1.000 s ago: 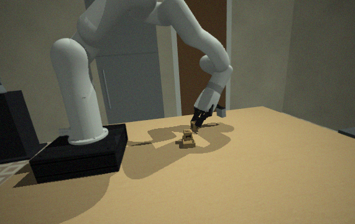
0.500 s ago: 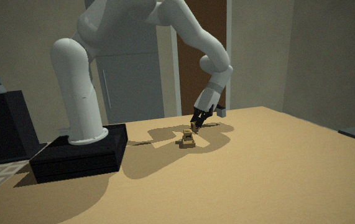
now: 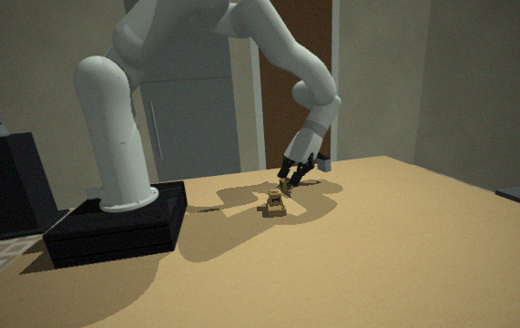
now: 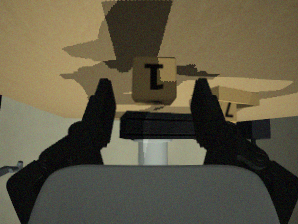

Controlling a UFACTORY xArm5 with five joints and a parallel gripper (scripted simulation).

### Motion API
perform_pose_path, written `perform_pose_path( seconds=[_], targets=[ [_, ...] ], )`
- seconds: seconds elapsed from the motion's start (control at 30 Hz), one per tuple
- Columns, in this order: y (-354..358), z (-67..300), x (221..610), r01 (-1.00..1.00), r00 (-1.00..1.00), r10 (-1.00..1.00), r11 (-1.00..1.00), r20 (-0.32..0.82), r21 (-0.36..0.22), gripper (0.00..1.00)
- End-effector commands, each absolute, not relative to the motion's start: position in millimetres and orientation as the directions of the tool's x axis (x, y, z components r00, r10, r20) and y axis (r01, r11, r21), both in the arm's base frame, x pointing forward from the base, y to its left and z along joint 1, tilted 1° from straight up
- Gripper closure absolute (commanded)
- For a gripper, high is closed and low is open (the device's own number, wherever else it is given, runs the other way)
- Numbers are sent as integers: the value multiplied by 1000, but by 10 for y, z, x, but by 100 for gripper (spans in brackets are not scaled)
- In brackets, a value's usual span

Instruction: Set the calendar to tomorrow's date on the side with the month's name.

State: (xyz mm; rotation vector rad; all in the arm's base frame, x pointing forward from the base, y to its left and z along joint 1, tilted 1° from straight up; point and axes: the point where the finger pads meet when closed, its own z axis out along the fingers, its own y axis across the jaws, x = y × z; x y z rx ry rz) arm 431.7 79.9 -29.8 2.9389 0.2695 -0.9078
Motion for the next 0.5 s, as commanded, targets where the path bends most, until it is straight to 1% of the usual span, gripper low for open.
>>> perform_pose_path(
  seconds=[0.0, 0.47],
  targets=[
    [801, -286, 4331, 182, 814, 151, -983, -561, 0, 29],
    [805, -273, 4330, 183, 814, 151, -983, -561, 0, 29]
  ],
)
